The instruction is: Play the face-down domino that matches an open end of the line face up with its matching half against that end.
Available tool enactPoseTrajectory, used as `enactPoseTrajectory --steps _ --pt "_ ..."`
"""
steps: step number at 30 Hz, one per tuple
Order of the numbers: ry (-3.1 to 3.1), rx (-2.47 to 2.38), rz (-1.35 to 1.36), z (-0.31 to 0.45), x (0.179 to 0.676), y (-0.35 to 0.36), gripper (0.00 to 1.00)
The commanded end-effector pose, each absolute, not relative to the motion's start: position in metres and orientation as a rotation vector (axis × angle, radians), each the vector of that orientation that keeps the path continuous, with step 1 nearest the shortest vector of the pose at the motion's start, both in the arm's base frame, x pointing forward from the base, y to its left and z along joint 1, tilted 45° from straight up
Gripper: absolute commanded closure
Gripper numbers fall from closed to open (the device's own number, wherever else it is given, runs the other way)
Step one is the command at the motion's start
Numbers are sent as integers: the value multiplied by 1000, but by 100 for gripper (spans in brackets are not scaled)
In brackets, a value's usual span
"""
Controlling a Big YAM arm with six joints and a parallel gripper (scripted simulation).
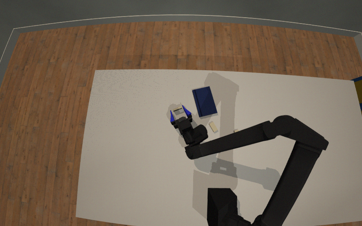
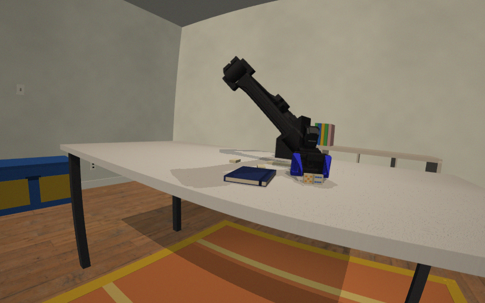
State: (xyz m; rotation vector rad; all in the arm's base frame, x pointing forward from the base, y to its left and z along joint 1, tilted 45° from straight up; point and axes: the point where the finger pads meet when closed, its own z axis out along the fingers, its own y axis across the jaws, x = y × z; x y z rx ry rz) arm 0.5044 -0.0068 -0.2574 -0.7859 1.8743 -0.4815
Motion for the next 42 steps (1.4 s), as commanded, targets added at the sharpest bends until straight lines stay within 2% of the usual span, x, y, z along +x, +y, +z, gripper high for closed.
enactPoseTrajectory --steps 1,42 --pt "1866 -788 -480 -255 507 -4 27" --pt "1868 -788 -480 -252 504 -3 27"
